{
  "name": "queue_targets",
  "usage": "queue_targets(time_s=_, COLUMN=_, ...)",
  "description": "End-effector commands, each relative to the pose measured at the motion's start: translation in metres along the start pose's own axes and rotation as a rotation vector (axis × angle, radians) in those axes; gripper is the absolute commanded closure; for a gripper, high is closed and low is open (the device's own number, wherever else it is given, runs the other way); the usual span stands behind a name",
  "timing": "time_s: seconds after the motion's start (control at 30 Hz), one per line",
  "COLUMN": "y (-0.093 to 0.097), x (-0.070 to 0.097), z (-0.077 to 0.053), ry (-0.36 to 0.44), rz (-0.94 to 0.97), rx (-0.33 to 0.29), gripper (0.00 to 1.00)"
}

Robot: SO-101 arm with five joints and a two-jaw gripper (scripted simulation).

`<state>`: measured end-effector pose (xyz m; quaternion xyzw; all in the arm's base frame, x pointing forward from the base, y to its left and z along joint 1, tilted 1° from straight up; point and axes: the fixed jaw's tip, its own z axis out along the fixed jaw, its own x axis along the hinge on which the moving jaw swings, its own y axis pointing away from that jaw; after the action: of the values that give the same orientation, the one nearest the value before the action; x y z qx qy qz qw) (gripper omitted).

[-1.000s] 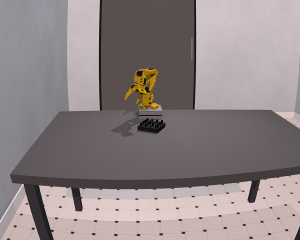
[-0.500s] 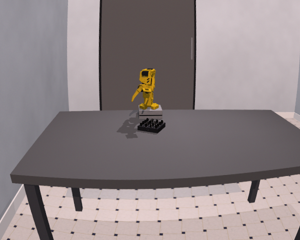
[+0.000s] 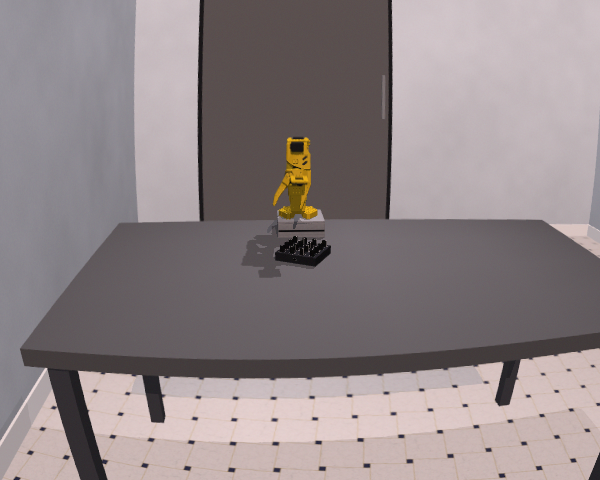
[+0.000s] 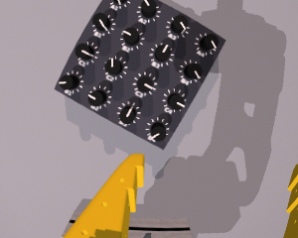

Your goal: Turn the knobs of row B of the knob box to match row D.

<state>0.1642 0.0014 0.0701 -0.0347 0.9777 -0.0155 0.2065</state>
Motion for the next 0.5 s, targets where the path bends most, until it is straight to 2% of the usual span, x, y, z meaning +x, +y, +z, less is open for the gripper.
queue_targets(time_s=0.0, y=0.0049, x=0.0001, z=0.0006, ry=-0.008, rz=0.016, rx=-0.012, gripper=0.60)
queue_targets(time_s=0.47, y=0.0070, x=-0.0002, z=0.0005, ry=-0.008, rz=0.028, rx=-0.017, gripper=0.60)
